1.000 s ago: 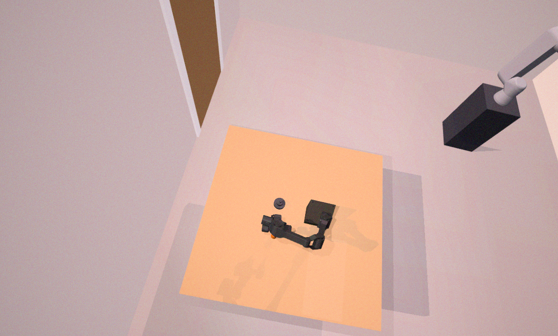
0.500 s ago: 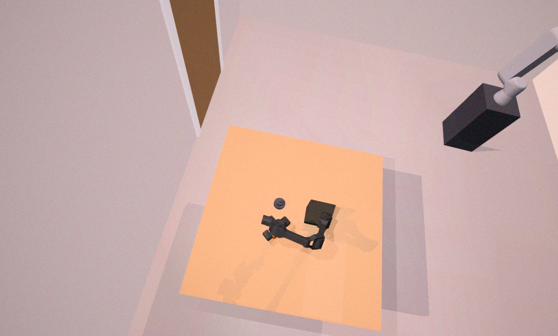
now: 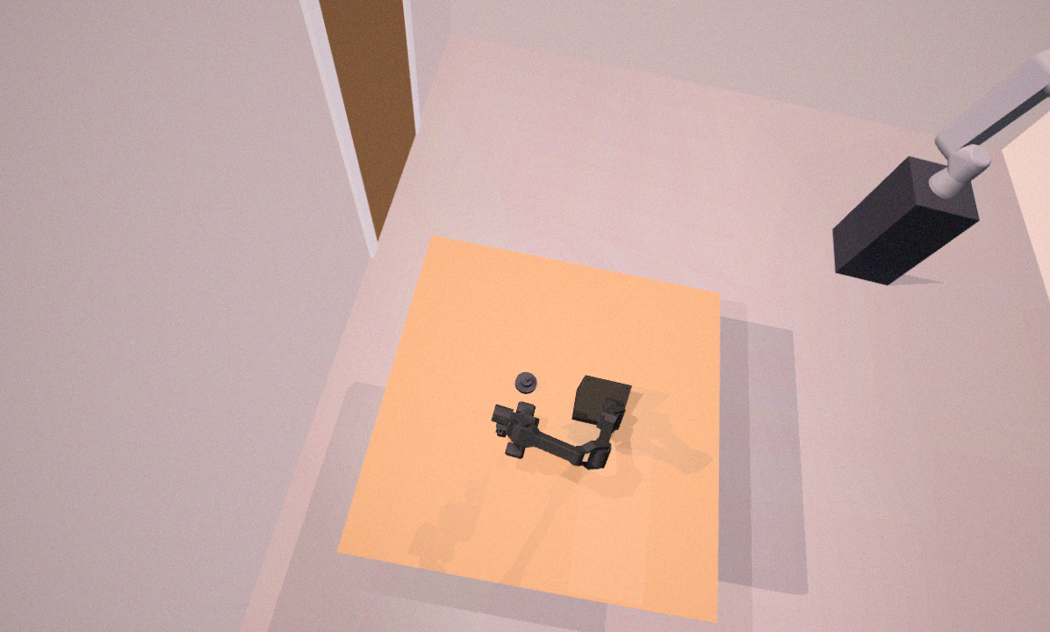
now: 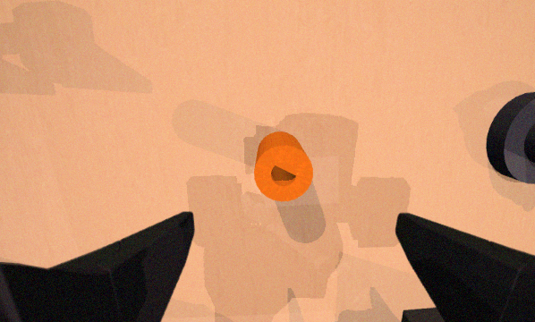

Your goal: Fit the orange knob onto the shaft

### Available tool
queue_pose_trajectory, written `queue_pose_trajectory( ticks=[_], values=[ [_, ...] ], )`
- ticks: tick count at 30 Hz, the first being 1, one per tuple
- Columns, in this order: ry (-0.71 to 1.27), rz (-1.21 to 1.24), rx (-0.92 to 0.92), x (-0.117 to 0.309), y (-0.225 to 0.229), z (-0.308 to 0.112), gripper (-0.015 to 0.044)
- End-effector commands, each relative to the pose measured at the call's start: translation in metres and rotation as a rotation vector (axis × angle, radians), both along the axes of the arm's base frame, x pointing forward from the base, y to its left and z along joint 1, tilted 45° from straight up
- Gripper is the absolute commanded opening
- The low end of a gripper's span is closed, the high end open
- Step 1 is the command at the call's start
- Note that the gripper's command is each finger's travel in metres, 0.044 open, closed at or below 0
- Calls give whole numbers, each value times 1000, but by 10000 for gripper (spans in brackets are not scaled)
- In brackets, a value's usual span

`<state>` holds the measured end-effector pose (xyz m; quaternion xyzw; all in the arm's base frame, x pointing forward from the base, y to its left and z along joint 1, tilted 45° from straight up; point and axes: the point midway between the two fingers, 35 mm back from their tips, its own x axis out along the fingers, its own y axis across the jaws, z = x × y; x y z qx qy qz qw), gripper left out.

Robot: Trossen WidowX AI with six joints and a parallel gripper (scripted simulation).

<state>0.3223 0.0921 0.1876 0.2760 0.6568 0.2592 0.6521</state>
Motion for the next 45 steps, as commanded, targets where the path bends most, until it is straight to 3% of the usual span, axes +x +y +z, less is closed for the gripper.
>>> queue_pose_trajectory(
  ticks=[1,8,45],
  values=[
    [-26,27,4,0,1,0,440],
    [-27,27,5,0,25,-23,440],
    [-28,27,6,2,64,-63,440]
  ],
)
